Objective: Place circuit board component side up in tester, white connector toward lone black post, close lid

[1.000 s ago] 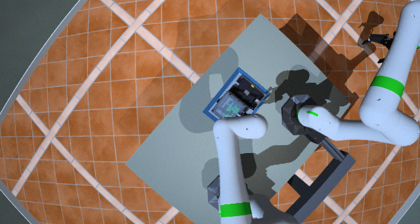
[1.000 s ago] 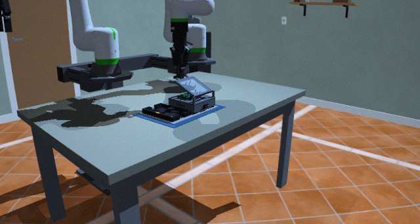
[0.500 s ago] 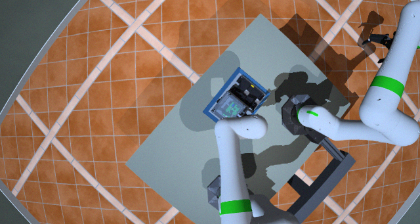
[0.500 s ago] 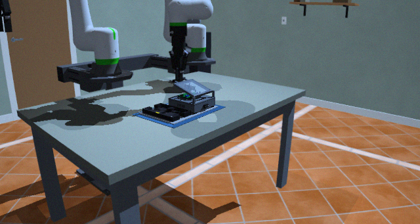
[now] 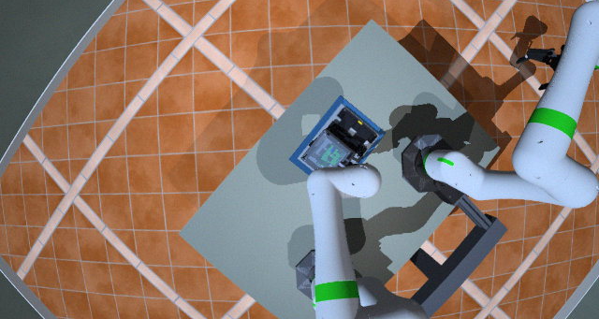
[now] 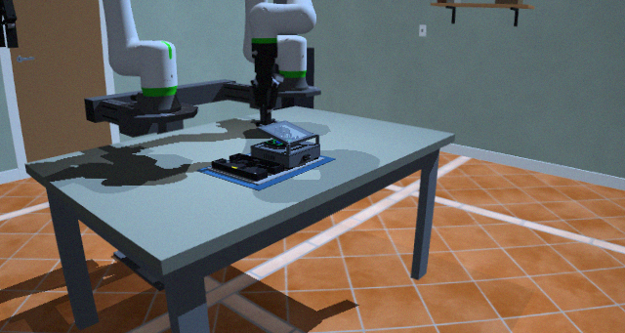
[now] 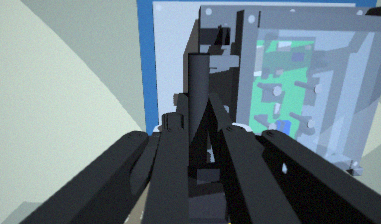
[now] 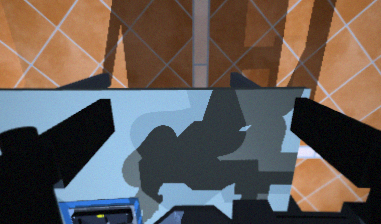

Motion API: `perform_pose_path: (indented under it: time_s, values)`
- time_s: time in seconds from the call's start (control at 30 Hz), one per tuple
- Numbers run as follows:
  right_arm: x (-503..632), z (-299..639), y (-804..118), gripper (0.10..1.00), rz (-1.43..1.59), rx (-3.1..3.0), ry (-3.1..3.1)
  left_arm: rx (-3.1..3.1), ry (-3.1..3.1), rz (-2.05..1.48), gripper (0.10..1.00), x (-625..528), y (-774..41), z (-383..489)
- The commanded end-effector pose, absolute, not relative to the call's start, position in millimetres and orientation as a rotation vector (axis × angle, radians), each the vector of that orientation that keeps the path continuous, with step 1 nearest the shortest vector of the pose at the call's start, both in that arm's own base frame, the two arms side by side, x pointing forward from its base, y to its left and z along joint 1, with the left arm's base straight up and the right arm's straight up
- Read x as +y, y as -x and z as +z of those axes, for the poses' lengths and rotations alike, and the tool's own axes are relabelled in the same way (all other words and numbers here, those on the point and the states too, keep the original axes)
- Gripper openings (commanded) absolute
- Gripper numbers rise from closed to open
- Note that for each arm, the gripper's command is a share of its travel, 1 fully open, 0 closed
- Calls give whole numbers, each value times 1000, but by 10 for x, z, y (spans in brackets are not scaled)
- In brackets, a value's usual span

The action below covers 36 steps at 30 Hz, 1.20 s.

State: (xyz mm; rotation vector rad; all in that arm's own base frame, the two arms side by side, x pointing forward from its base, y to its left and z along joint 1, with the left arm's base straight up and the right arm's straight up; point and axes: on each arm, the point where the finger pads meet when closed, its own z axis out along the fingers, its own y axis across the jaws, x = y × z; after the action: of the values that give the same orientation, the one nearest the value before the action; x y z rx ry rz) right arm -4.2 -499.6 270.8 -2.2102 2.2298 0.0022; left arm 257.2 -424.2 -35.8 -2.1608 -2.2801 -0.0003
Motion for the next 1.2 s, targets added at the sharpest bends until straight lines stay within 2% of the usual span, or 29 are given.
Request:
perform_pose_path:
  time_s: [0.0,1.17]
  values:
    - [-5000,2720,45,1000,0,2231,2211,-2282,2162,1,190,-4250,-2570,-379]
    - [-5000,2720,45,1000,0,2231,2211,-2282,2162,1,190,-4251,-2542,-575]
